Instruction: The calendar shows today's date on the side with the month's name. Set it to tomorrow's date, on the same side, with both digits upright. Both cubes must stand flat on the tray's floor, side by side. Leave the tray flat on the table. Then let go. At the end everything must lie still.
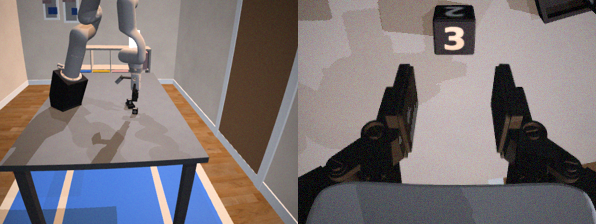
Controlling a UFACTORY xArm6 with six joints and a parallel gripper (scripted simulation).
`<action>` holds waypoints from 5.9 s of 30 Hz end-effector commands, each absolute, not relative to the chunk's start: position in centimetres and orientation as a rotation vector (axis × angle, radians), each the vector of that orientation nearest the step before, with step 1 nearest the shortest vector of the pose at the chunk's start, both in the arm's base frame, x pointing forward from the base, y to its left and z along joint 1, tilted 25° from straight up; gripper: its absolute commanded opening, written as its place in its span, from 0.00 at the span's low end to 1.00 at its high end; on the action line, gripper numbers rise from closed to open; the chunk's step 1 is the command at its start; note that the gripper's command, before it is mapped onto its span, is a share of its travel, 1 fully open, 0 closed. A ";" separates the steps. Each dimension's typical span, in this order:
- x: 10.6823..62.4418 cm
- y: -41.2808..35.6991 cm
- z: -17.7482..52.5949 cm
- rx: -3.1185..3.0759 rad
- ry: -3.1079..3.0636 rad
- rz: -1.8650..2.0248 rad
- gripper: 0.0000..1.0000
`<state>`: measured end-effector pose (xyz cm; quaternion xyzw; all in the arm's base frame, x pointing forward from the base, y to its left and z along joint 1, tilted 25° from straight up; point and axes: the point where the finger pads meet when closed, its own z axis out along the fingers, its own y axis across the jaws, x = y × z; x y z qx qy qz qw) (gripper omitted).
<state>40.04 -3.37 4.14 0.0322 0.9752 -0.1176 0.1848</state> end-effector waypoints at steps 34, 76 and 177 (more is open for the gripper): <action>40.6 -3.7 3.0 0.090 2.747 -0.331 0.49; 42.0 -4.6 -0.2 0.090 2.747 -0.331 0.49; 41.0 -3.8 2.8 0.090 2.747 -0.331 0.49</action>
